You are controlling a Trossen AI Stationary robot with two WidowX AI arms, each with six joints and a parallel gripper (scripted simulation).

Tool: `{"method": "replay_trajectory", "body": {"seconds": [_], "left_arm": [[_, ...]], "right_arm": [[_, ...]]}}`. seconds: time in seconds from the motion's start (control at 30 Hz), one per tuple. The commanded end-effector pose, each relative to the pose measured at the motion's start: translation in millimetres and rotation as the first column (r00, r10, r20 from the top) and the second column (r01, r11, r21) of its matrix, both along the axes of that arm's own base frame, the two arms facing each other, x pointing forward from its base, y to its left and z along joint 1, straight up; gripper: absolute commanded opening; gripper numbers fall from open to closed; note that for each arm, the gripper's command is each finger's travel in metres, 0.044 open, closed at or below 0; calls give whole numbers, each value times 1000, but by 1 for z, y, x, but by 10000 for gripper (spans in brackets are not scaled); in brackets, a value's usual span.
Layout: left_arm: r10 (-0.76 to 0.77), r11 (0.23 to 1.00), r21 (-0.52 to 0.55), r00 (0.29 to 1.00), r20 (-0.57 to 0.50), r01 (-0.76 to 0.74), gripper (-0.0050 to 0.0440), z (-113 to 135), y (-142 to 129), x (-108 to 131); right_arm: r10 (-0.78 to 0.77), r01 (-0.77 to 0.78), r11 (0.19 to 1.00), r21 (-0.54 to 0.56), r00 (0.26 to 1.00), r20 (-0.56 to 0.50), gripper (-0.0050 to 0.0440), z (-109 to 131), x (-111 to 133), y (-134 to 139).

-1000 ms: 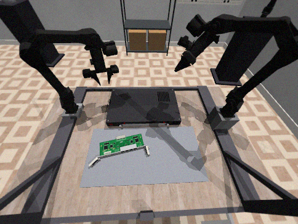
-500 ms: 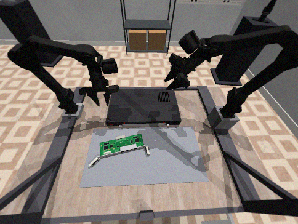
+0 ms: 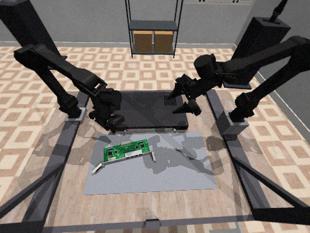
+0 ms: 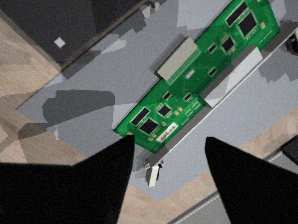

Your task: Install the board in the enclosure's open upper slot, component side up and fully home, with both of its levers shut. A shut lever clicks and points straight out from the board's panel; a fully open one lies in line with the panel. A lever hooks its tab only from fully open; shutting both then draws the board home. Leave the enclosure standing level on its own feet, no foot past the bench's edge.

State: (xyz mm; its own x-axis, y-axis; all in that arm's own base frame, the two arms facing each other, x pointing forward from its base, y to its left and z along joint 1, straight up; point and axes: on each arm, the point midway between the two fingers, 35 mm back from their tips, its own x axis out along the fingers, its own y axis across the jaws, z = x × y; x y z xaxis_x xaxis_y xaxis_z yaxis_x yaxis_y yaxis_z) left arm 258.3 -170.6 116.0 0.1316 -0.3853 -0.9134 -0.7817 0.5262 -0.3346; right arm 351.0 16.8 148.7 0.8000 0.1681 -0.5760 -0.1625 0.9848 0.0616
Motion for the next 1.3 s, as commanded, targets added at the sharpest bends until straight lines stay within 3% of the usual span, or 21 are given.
{"method": "replay_trajectory", "body": {"seconds": [0.0,0.13,0.33,0.43,0.63,0.97,1.17,1.27], "left_arm": [[-128,988,101,981,148,114,223,-5,-36,20],[-188,975,153,962,196,159,223,-10,-50,25],[-378,898,342,883,278,276,223,-25,-86,38],[-487,821,466,832,267,330,223,-35,-99,41],[-604,697,606,769,209,383,223,-45,-106,43],[-646,639,657,742,178,399,223,-52,-108,47],[-644,633,659,749,156,407,200,-85,-99,56],[-644,633,658,749,156,407,195,-89,-99,58]], "right_arm": [[30,-28,999,-24,994,107,400,5,-1,30],[46,-43,999,-27,990,135,400,5,-4,41],[72,-67,997,-29,981,178,400,5,-9,57],[75,-71,997,-30,981,177,400,3,-9,60],[78,-73,997,-33,981,180,400,3,-9,60],[78,-74,997,-31,979,186,400,7,-7,60],[78,-74,997,-31,979,186,400,7,-7,60],[78,-74,997,-31,979,186,400,7,-7,60]]}}
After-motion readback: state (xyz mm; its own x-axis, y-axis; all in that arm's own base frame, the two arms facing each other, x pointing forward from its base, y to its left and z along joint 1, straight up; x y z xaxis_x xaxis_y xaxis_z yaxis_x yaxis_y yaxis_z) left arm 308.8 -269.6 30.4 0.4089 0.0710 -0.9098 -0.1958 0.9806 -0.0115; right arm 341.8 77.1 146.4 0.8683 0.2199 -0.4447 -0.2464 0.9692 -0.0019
